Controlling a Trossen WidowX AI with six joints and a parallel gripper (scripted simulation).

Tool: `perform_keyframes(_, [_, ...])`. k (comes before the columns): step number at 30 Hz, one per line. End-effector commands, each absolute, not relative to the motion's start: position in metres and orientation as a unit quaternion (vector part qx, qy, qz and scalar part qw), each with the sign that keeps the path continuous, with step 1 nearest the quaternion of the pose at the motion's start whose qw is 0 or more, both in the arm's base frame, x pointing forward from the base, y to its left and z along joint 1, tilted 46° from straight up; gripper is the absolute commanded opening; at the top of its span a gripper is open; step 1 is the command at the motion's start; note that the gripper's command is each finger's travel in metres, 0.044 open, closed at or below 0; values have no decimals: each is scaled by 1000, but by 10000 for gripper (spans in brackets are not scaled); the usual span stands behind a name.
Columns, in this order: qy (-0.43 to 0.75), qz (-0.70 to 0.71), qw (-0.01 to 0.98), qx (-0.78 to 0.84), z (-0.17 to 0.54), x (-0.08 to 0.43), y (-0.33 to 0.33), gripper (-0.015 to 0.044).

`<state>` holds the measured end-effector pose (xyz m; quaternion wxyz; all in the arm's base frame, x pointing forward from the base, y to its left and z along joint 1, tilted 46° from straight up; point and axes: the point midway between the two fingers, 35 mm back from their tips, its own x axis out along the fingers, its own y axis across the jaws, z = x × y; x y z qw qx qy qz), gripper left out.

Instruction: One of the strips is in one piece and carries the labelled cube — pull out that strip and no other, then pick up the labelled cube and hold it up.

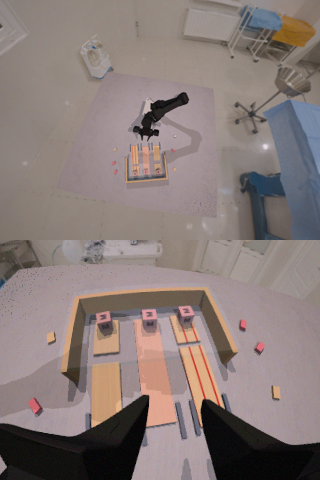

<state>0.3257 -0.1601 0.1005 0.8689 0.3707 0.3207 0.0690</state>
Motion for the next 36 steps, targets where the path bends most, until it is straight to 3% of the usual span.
perform_keyframes(1, [384, 94, 848, 353, 84, 343, -154, 85])
perform_keyframes(5, [449, 141, 821, 322, 70, 361, -145, 0])
perform_keyframes(15, [576, 281, 727, 246, 40, 384, -105, 0])
perform_keyframes(36, [577, 284, 726, 244, 22, 391, -88, 0])
